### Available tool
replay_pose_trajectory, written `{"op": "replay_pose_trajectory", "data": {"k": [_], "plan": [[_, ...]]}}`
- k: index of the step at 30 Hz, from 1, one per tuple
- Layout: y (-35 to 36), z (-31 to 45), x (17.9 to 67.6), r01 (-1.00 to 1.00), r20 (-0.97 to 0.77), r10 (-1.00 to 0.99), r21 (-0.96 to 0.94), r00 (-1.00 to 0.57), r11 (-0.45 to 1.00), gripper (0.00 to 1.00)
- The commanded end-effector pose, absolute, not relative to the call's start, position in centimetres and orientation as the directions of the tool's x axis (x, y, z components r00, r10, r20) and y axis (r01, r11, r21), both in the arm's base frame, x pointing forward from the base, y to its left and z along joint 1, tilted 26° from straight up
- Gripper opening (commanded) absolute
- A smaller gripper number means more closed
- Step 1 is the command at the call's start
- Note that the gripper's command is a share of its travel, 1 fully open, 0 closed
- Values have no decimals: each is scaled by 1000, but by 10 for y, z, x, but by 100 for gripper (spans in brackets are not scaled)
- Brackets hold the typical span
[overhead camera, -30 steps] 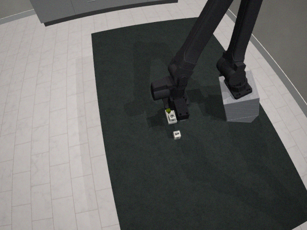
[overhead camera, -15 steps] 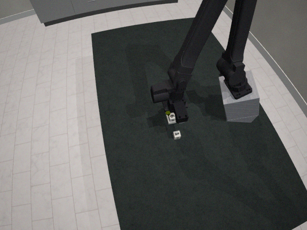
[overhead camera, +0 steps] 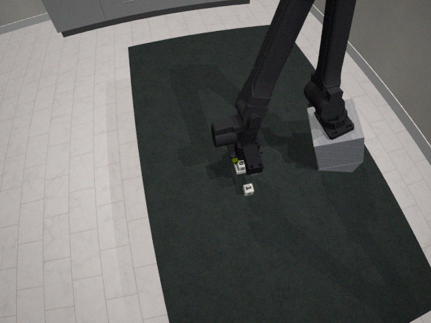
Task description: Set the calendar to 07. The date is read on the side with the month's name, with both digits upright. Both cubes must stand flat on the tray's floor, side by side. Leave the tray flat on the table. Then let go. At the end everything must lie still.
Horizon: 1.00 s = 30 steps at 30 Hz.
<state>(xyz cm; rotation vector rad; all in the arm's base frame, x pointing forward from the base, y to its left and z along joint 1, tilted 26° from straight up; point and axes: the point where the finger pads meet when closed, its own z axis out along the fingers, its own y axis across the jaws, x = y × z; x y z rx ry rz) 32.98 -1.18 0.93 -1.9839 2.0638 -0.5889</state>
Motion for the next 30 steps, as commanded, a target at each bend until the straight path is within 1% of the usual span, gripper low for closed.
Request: {"op": "replay_pose_trajectory", "data": {"k": [1, 30], "plan": [[-14, 8, 334, -901, 117, -991, -434, -62, 5, 45], [-14, 12, 335, -897, 116, -991, -442, -62, 5, 45]]}}
